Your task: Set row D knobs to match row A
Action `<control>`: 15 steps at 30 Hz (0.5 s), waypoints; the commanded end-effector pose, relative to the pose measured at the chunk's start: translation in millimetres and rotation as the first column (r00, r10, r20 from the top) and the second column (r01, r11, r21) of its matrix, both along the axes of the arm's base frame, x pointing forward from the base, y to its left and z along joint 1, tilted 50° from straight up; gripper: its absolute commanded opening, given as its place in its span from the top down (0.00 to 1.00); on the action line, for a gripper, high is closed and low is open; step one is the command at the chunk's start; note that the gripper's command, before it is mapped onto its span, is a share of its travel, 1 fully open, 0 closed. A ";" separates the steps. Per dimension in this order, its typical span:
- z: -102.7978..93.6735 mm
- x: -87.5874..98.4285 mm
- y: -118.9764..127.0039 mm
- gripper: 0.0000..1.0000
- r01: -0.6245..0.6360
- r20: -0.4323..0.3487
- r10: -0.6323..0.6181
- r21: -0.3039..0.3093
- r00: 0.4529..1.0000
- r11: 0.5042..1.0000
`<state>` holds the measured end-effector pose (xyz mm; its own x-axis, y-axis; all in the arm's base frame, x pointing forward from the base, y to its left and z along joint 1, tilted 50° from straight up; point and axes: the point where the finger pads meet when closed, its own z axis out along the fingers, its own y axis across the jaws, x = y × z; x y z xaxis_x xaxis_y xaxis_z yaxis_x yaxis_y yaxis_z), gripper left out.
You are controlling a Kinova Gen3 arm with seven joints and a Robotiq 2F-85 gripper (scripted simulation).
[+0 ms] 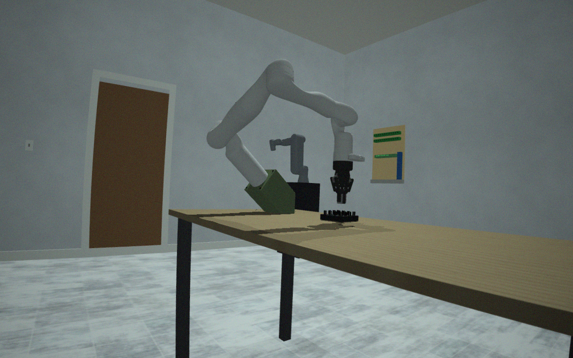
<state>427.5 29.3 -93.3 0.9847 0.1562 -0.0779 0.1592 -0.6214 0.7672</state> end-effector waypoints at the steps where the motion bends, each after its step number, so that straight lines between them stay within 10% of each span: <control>1: 0.5 0.2 1.1 0.81 -0.025 -0.031 0.025 -0.001 0.999 1.000; 15: 2.9 -0.2 4.2 0.81 -0.244 -0.292 0.236 0.010 0.927 0.970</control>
<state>427.3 32.7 -90.7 0.8679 0.3639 -0.3382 0.4912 -0.5273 0.6933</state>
